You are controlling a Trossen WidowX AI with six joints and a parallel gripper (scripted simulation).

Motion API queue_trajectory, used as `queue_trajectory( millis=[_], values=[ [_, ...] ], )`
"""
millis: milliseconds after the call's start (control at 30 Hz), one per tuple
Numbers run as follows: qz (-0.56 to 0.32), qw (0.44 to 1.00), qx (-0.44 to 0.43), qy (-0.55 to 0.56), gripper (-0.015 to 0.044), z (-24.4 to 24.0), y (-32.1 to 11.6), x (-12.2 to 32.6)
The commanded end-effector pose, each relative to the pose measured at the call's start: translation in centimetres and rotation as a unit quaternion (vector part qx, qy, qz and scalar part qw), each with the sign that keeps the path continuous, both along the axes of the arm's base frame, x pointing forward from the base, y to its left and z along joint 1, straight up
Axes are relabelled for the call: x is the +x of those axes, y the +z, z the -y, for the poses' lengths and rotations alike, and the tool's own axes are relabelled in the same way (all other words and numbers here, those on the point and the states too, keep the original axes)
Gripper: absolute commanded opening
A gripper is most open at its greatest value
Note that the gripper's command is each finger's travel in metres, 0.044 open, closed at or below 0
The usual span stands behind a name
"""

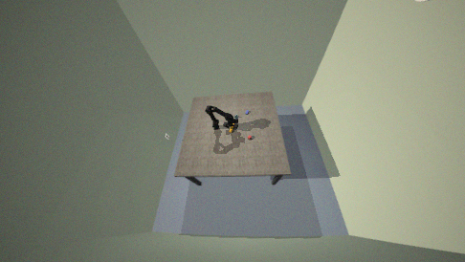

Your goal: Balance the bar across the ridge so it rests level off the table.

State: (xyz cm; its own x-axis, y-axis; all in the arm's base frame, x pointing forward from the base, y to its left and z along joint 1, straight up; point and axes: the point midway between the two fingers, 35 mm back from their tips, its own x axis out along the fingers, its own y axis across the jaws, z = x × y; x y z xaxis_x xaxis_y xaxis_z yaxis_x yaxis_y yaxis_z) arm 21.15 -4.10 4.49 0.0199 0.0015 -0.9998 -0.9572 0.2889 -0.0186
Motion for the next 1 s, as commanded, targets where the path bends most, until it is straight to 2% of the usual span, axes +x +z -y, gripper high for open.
queue_trajectory(
  millis=[0, 133, 367, 467, 967],
  values=[
    [0.0, 1.0, 0.0, 0.0, 0.0236, 0.0, 0.0, 0.0],
    [0.0, 1.0, 0.0, 0.0, 0.0131, 0.0, 0.0, 0.0],
    [0.0, 1.0, 0.0, 0.0, 0.0085, 0.0, 0.0, 0.0],
    [0.0, 1.0, 0.0, 0.0, 0.0006, 0.0, 0.4, 0.1],
    [0.0, 1.0, -0.001, 0.001, 0.0, 0.1, 4.1, 0.5]
  ],
)
